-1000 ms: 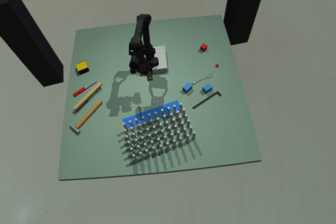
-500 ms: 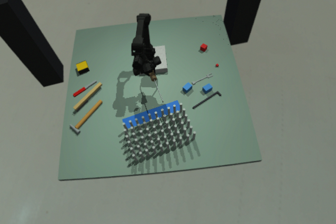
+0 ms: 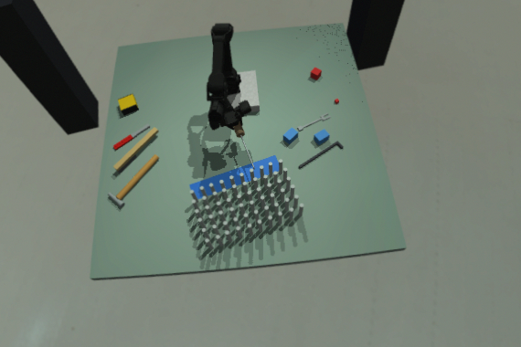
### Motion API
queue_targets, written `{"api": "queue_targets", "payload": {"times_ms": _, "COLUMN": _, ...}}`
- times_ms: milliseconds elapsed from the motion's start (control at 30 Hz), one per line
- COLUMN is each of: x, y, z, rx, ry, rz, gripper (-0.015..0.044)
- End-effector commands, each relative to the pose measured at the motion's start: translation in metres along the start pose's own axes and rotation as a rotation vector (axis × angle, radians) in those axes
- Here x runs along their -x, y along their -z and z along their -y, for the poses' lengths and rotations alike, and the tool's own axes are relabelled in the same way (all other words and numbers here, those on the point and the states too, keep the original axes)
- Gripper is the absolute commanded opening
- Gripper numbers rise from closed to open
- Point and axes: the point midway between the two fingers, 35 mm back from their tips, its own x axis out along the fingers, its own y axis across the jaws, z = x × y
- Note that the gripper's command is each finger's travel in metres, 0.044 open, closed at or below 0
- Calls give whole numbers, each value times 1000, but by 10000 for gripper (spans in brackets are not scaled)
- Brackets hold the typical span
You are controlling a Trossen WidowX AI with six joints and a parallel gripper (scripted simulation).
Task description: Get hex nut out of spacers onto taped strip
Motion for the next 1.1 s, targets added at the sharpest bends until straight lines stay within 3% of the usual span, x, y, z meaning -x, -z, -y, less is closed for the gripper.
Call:
{"api": "queue_targets", "payload": {"times_ms": 0, "x": -17, "y": 5, "z": 3, "rx": 7, "ry": -8, "rz": 4, "gripper": 0}}
{"api": "queue_targets", "payload": {"times_ms": 367, "x": -62, "y": 30, "z": 11, "rx": 7, "ry": -9, "rz": 4, "gripper": 0}}
{"api": "queue_targets", "payload": {"times_ms": 1067, "x": -64, "y": 18, "z": 12, "rx": 5, "ry": -8, "rz": 5, "gripper": 0}}
